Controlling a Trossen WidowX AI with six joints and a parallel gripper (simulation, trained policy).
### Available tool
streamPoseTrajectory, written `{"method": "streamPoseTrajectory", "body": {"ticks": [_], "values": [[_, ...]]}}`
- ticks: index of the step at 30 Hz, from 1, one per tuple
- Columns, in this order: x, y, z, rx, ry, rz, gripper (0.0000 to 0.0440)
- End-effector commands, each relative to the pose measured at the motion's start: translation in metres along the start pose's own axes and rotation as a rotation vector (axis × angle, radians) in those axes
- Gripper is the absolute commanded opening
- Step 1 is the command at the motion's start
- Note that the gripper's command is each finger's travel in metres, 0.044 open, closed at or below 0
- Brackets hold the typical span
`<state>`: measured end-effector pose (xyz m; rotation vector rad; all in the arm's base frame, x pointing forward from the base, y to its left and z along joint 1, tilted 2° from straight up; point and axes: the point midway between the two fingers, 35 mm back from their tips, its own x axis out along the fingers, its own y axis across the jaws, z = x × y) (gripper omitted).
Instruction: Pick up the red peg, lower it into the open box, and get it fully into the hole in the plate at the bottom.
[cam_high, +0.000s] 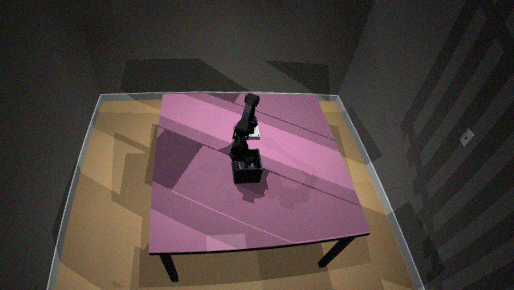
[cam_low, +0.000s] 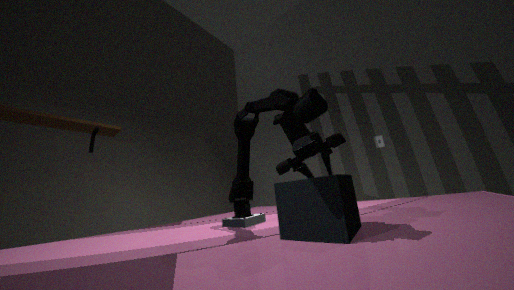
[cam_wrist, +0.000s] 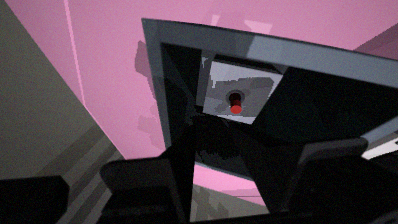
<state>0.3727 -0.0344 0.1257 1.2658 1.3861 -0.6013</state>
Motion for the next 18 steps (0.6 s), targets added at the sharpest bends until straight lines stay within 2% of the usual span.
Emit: {"method": "streamPoseTrajectory", "body": {"ticks": [1,5,18], "values": [[-0.005,0.004,0.0,0.0,0.026,0.024,0.0206],[-0.008,0.007,0.002,0.003,0.045,0.041,0.0224],[-0.016,0.018,0.013,-0.031,0.064,0.088,0.0205]]}}
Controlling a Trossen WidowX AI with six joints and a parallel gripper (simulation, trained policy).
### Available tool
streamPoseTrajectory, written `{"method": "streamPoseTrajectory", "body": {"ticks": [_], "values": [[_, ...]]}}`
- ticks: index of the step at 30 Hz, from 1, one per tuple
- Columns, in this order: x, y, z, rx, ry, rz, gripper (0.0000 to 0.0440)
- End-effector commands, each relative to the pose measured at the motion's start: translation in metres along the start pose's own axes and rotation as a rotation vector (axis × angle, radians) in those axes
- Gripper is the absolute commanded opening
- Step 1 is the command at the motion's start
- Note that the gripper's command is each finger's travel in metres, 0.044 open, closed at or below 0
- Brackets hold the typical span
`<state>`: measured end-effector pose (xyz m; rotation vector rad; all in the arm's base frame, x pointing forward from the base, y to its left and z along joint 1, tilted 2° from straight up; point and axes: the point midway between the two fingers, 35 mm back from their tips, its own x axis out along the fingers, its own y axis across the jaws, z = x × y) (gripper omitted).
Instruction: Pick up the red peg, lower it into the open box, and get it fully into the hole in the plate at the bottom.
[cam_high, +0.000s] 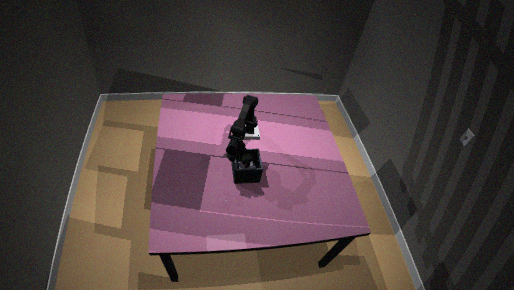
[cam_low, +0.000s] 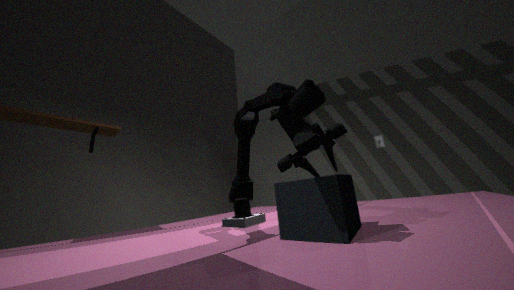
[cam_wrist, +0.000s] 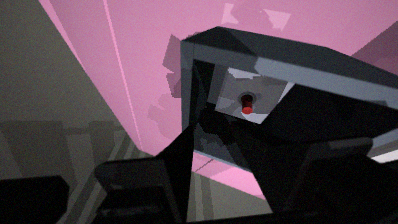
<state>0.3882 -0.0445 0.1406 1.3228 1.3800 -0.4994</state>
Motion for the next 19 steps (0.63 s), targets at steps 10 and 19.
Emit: {"method": "streamPoseTrajectory", "body": {"ticks": [10,19], "values": [[-0.001,0.01,0.01,-0.047,0.026,0.041,0.0197],[0.0,0.015,0.017,-0.087,0.036,0.064,0.0192]]}}
